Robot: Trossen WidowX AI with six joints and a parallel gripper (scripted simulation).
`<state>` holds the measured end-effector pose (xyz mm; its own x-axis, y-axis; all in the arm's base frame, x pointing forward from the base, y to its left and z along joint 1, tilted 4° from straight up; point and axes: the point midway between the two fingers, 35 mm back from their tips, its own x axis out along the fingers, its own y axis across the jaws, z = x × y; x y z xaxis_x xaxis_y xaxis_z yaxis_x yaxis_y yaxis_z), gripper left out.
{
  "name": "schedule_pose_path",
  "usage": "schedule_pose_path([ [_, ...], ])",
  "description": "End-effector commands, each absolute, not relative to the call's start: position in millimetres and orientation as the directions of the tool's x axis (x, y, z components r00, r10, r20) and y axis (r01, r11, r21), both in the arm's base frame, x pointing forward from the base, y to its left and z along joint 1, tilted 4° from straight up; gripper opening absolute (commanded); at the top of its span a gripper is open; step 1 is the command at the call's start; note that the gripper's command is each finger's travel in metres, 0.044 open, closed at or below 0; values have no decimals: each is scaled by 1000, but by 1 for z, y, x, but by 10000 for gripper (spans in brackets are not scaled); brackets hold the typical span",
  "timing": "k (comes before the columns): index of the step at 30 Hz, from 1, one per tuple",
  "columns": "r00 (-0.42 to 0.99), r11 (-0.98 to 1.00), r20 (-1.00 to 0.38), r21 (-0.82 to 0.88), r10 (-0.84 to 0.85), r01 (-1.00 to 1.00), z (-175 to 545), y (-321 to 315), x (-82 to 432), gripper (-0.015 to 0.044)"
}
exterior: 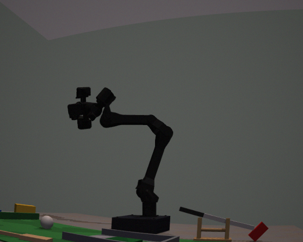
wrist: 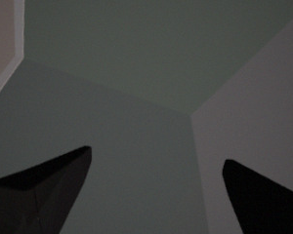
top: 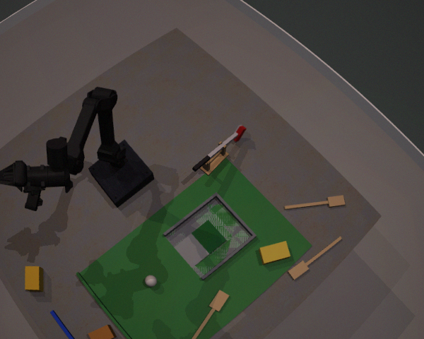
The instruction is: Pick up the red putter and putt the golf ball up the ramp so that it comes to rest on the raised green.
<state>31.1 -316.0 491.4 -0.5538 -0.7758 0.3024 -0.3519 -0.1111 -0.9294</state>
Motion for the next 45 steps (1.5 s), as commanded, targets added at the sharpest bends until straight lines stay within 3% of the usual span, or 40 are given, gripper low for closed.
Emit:
schedule_pose_path([
  [1,-550,-111,302,-929,-778,-352,491,-316,32,426],
  [12,-208,-147,239,-913,-948,-380,460,-328,140,440],
  [22,280,-126,33,-938,-959,-323,399,-285,284,440],
  [28,523,-58,-150,-931,-839,-360,350,-225,352,440],
  [34,677,13,-355,-891,-644,-454,297,-147,398,440],
  [39,717,56,-528,-821,-455,-569,253,-74,413,440],
  [45,667,32,-712,-689,-222,-724,205,14,400,440],
])
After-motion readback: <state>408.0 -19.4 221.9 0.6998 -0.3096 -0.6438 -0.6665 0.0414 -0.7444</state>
